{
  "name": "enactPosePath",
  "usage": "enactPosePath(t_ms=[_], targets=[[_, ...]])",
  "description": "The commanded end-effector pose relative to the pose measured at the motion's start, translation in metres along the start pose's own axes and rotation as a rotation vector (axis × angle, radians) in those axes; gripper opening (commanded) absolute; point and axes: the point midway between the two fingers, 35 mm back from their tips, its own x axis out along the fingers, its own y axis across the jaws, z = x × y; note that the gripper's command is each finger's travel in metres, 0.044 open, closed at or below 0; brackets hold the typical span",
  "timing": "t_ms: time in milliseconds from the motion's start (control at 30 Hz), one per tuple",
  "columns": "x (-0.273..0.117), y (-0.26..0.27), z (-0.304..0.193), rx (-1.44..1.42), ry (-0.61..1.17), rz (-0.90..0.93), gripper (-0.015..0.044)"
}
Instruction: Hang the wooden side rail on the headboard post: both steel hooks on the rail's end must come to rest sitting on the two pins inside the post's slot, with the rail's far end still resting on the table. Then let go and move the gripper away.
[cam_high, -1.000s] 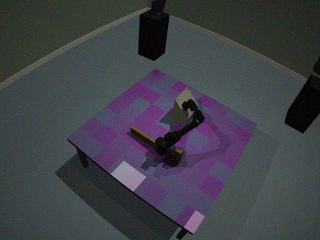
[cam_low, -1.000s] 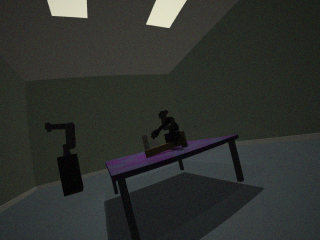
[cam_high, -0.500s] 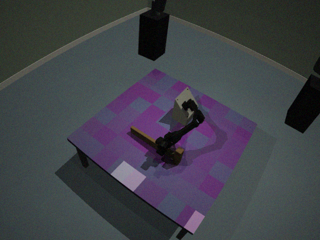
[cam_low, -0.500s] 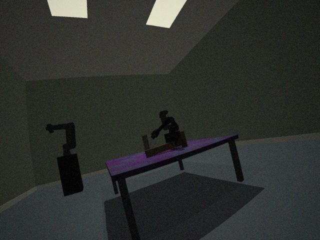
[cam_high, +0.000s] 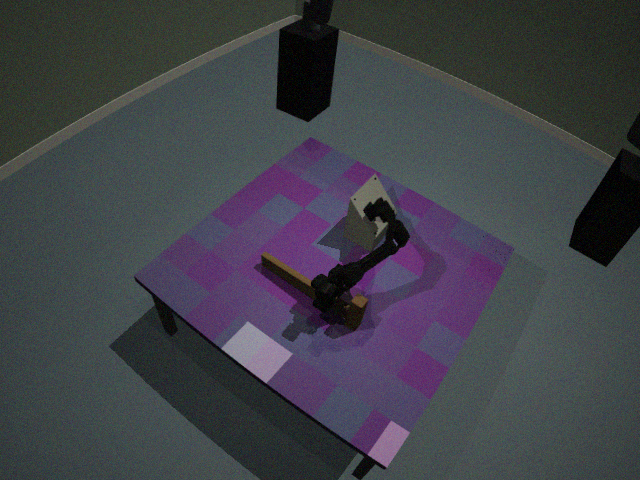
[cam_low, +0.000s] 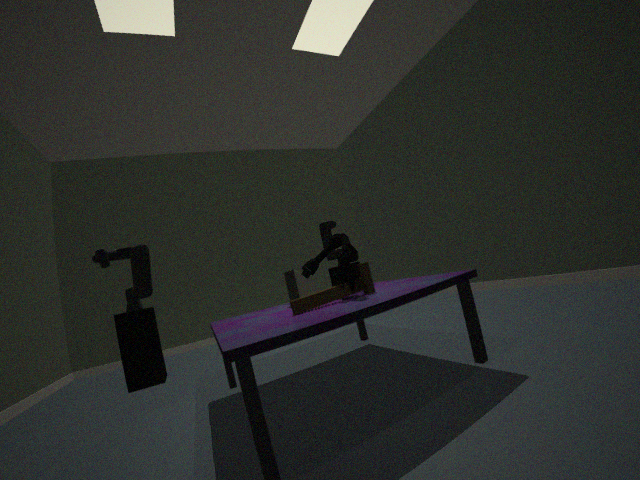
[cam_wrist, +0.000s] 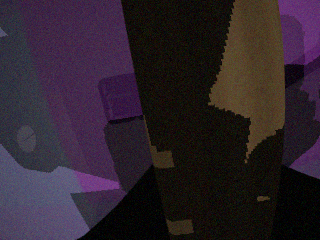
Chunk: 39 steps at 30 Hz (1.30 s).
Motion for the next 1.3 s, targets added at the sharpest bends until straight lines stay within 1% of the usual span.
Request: enactPosePath(t_ms=[0, 1267], targets=[[-0.0058, 0.003, -0.0025, -0.003, 0.002, 0.016, 0.0], [-0.0023, 0.0017, -0.0042, -0.003, 0.002, 0.016, 0.0]])
